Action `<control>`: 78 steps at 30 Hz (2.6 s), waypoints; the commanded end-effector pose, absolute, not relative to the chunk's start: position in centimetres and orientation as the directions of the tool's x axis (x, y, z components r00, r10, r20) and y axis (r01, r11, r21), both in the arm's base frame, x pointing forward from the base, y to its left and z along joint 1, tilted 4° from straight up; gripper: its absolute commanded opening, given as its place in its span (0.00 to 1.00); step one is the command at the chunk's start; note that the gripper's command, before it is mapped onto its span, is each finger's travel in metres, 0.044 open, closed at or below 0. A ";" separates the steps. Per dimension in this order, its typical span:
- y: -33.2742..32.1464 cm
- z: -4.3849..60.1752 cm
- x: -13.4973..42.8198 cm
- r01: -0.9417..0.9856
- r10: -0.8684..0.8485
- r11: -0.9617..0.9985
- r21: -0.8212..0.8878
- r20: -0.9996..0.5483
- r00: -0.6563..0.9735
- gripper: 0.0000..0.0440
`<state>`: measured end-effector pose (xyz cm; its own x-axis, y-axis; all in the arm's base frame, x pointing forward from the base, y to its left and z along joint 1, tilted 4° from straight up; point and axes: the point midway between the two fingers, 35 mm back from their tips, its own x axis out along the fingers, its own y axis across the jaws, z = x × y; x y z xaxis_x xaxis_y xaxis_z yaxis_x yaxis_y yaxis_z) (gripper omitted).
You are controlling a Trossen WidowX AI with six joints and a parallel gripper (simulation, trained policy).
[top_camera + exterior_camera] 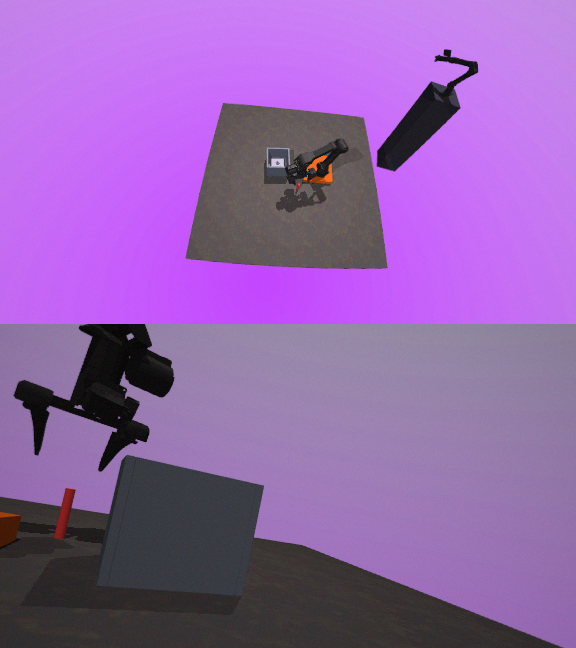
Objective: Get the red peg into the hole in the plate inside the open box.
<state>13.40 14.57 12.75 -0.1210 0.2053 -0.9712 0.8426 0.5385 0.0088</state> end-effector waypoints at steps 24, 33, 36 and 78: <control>14.6 5.4 13.4 0.898 0.124 0.437 -0.060 -0.984 -0.126 0.94; 15.3 4.2 14.3 0.896 0.127 0.442 -0.040 -0.986 -0.106 0.46; 15.6 4.0 14.7 0.892 0.132 0.451 -0.030 -0.986 -0.100 0.28; 12.5 20.5 23.7 0.831 0.275 0.366 0.419 -0.902 0.333 0.00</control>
<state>23.33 13.39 20.10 0.3176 0.2988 -0.8999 0.8306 0.3702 0.4161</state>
